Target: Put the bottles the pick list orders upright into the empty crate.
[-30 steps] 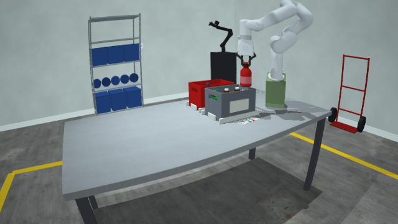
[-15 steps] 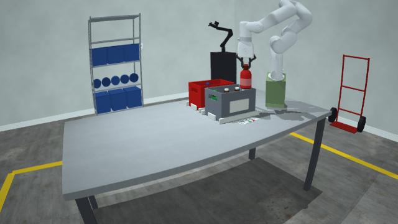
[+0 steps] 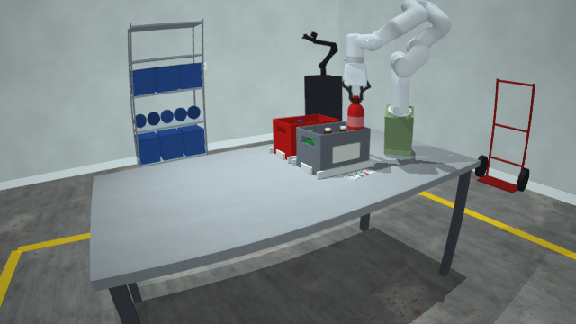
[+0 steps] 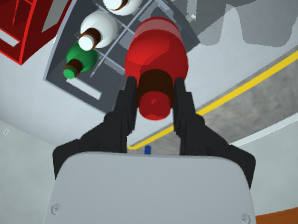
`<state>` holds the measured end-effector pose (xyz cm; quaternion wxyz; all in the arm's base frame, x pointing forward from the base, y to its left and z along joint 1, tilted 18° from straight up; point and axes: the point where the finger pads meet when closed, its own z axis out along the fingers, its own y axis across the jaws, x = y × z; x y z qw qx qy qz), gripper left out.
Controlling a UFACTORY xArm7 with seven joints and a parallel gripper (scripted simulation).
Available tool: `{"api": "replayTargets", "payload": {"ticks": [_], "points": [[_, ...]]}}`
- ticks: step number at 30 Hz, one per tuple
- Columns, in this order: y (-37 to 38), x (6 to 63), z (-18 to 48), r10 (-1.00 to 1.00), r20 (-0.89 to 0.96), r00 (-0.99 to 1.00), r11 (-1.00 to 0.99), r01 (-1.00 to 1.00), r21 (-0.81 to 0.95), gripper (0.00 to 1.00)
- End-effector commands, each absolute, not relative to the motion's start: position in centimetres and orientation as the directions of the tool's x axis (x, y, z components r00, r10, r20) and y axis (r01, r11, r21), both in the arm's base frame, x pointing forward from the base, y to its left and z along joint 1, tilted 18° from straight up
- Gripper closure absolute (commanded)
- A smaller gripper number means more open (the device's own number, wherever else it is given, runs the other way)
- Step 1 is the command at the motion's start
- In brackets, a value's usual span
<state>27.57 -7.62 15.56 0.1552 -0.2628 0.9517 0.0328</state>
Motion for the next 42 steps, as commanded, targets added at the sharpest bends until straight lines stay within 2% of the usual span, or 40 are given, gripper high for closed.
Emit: {"api": "replayTargets", "payload": {"ticks": [1, 42], "points": [[-7.6, 27.8, 15.2, -0.49, -0.315, -0.813, 0.86, -0.51, -0.022, 1.0], [-7.1, 28.8, 11.9, -0.49, -0.315, -0.813, 0.86, -0.51, -0.022, 1.0]]}}
